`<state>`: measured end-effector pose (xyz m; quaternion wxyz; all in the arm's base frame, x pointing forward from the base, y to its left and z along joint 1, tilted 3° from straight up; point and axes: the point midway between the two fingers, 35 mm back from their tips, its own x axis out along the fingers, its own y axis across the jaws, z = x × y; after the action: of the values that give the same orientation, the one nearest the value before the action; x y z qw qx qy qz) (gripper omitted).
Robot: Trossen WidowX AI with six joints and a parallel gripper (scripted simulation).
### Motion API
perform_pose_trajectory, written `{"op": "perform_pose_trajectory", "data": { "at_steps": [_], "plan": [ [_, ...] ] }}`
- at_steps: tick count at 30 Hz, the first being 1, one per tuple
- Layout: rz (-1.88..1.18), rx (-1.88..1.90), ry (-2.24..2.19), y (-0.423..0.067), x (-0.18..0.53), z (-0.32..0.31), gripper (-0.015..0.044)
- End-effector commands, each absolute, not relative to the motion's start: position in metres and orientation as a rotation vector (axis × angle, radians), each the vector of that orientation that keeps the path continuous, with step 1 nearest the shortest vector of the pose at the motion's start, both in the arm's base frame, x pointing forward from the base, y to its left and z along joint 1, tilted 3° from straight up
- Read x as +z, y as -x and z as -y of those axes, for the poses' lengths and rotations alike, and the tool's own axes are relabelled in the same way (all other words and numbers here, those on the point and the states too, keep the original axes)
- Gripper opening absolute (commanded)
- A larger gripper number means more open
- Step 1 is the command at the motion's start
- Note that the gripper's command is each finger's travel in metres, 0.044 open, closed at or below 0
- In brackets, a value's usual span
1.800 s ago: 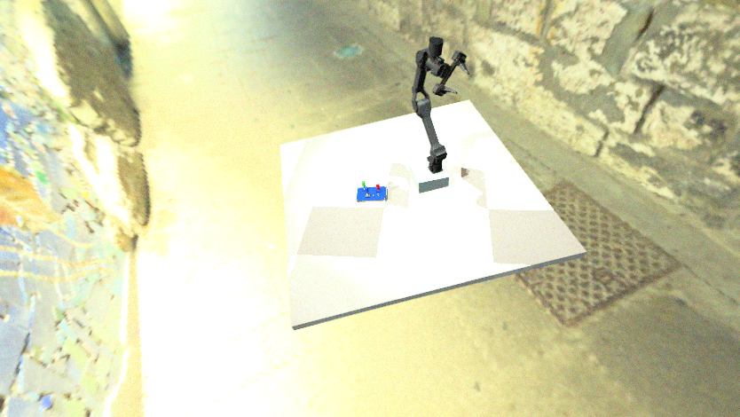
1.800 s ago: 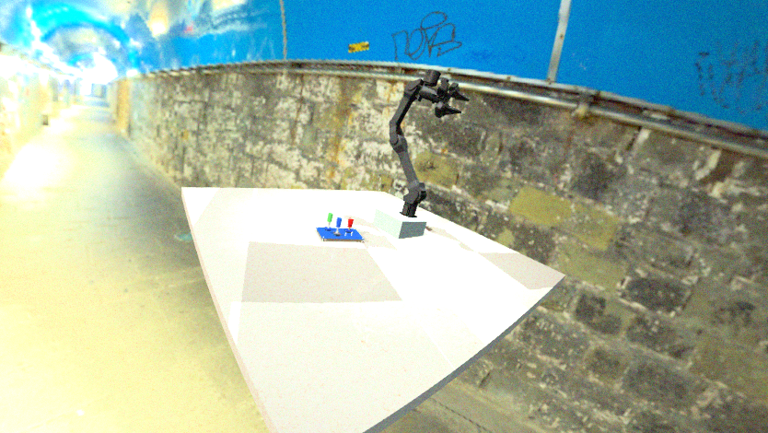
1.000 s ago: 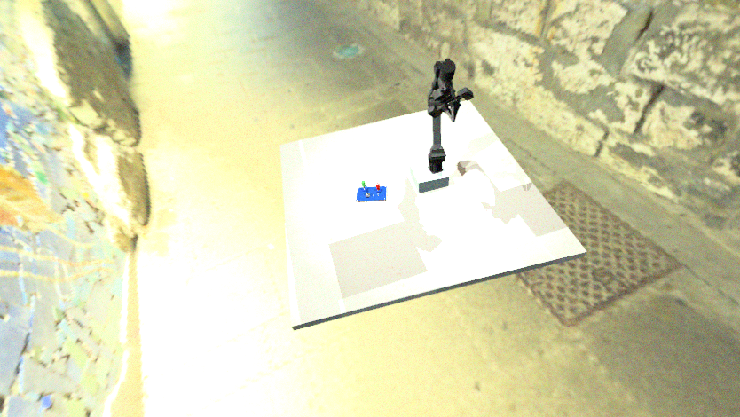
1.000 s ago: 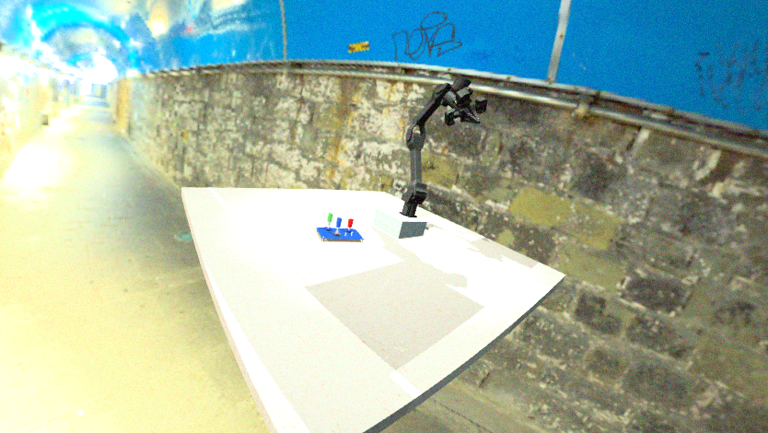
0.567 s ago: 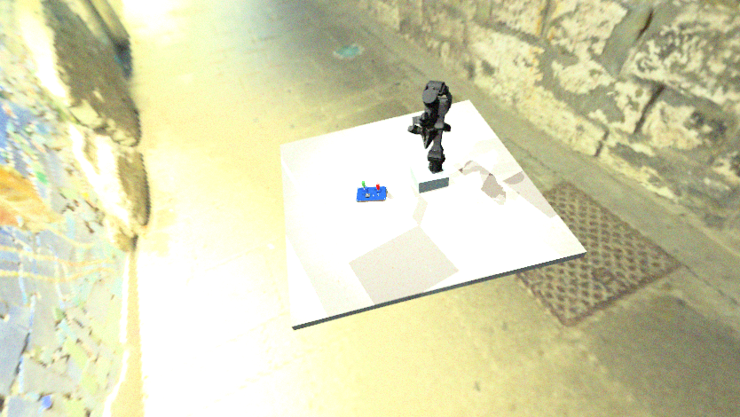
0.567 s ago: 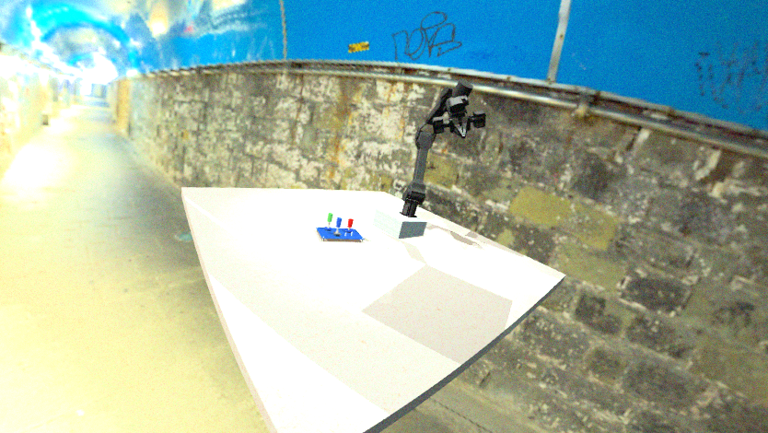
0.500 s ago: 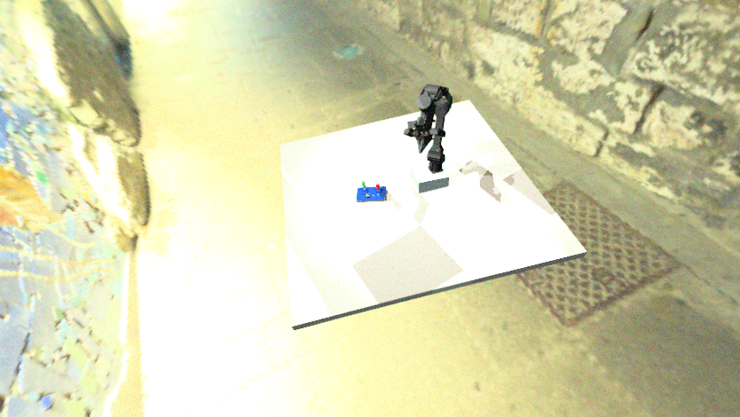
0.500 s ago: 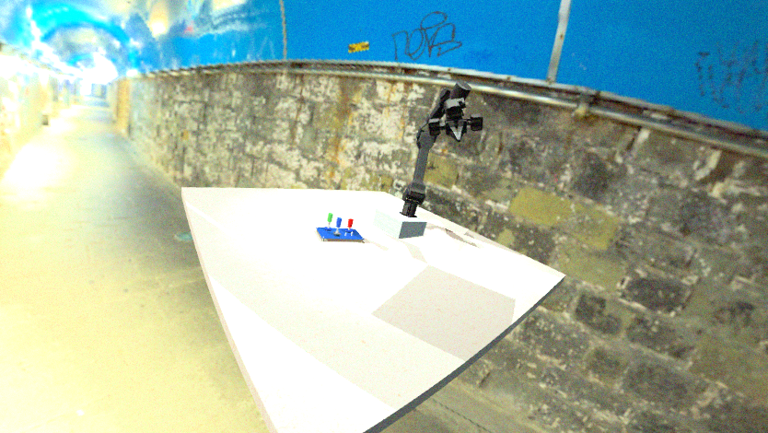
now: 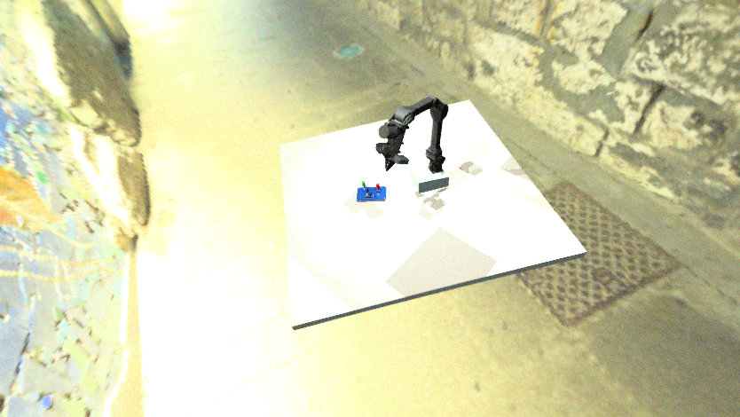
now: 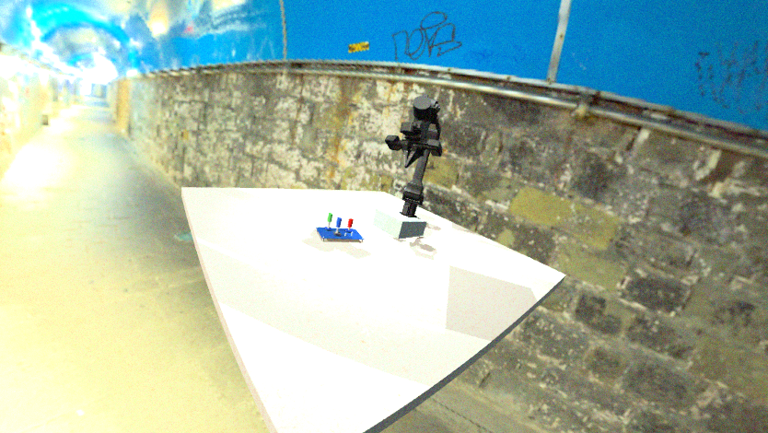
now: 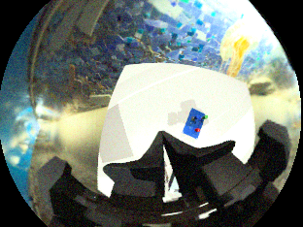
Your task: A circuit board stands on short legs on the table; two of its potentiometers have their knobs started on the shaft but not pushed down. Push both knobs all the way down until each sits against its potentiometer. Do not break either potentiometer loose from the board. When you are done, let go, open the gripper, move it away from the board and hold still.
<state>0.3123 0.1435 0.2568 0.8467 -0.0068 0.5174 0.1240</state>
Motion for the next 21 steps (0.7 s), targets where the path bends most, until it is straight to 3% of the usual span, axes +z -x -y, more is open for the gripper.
{"op": "perform_pose_trajectory", "data": {
  "at_steps": [1, 13, 21],
  "plan": [
    [-1.200, 0.183, 0.064, -0.334, 0.211, -0.107, 0.0000],
    [-1.579, 0.074, 0.088, -0.332, 0.074, 0.025, 0.0000],
    [-1.601, 0.074, 0.084, -0.329, 0.049, 0.032, 0.0000]
  ]
}}
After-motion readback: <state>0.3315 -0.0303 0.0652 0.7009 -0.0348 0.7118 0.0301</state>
